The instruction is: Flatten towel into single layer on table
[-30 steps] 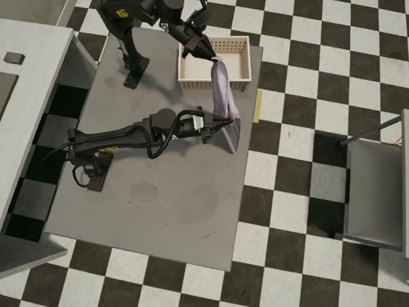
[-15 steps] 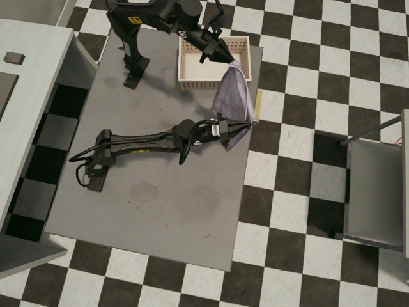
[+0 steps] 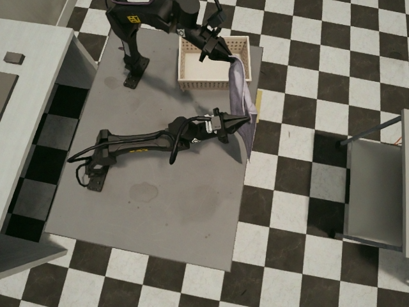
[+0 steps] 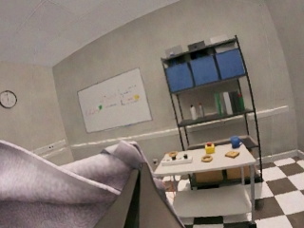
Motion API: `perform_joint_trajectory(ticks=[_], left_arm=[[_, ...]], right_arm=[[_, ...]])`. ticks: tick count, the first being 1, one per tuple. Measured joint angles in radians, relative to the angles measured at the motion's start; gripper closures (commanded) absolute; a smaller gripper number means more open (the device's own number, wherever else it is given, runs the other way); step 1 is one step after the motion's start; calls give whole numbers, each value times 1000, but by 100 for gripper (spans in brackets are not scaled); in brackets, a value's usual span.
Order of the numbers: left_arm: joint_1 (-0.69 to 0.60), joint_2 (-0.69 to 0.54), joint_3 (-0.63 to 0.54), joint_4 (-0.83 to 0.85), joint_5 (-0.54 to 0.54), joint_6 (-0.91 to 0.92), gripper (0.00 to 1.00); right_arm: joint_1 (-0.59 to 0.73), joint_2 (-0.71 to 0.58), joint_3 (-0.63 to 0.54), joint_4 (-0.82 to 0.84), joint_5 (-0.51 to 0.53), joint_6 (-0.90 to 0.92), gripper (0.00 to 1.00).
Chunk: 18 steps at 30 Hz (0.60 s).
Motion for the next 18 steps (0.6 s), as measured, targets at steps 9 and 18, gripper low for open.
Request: perform_joint_trajectory(ticks=[9, 18], left_arm=[[0, -40, -129, 66, 0, 0, 100], [0, -56, -187, 89, 0, 0, 100]], right_arm=[[0, -13, -32, -36, 1, 0, 100], [0, -41, -96, -84, 2, 0, 100]])
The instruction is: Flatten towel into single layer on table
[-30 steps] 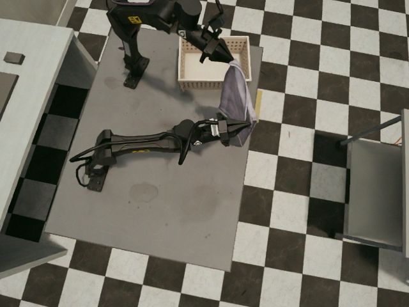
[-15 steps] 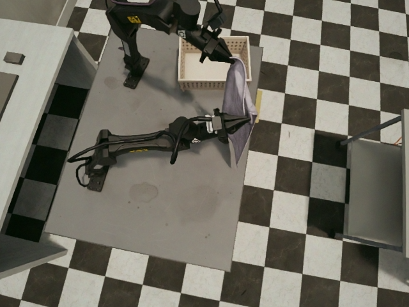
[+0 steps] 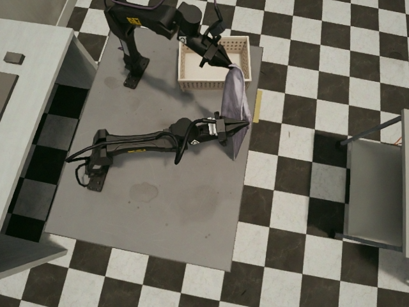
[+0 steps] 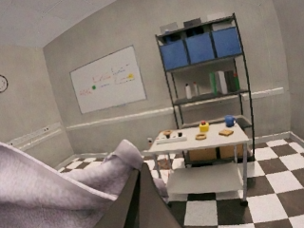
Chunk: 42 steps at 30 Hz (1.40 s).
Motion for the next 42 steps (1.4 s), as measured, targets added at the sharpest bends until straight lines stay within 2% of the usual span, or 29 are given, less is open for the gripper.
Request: perform_joint_trajectory(ticks=[42], left_arm=[[0, 0, 0, -13, 0, 0, 100]], right_arm=[[0, -15, -14, -17, 0, 0, 100]])
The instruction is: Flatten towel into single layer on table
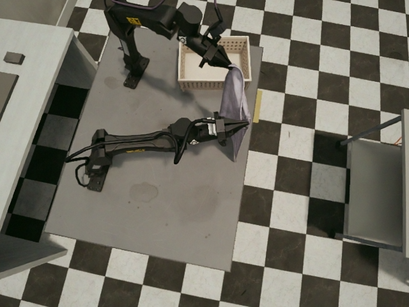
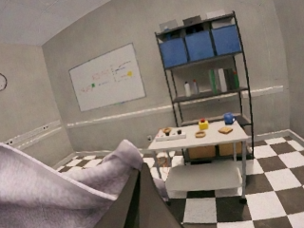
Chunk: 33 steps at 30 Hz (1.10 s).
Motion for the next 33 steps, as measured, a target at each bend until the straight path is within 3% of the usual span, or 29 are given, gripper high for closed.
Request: perform_joint_trajectory(ticks=[15, 27, 33], left_arm=[[-1, 1, 1, 2, -1, 0, 100], [-34, 77, 6, 101, 0, 0, 100], [-36, 75, 11, 89, 0, 0, 100]], right_arm=[[0, 2, 1, 6, 0, 0, 100], [-55, 97, 12, 97, -1, 0, 100], [-53, 67, 12, 66, -2, 0, 100]])
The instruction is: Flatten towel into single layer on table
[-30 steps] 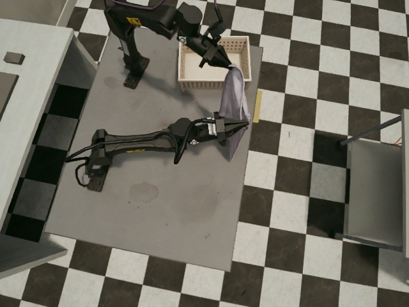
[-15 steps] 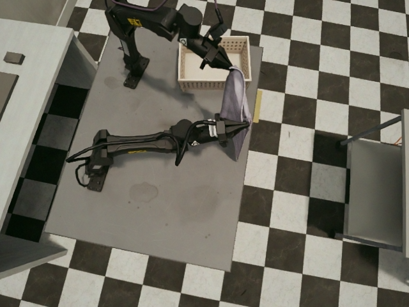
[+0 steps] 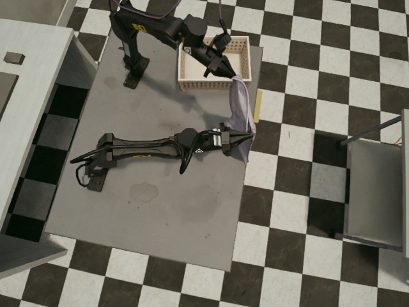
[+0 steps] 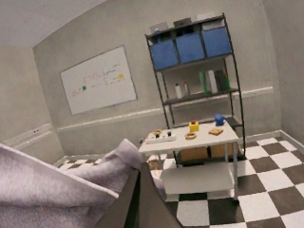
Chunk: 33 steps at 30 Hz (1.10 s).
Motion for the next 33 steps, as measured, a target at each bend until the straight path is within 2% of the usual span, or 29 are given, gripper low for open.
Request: perform_joint_trajectory(ticks=[13, 22, 33], left_arm=[[-29, -16, 8, -118, -1, 0, 100], [-58, -53, -64, -175, -1, 0, 100], [-109, -83, -112, -286, -2, 0, 100]], right_arm=[[-3, -152, -119, -162, 3, 0, 100], [-4, -227, -47, -550, 3, 0, 100], [-14, -286, -45, -873, 3, 0, 100]])
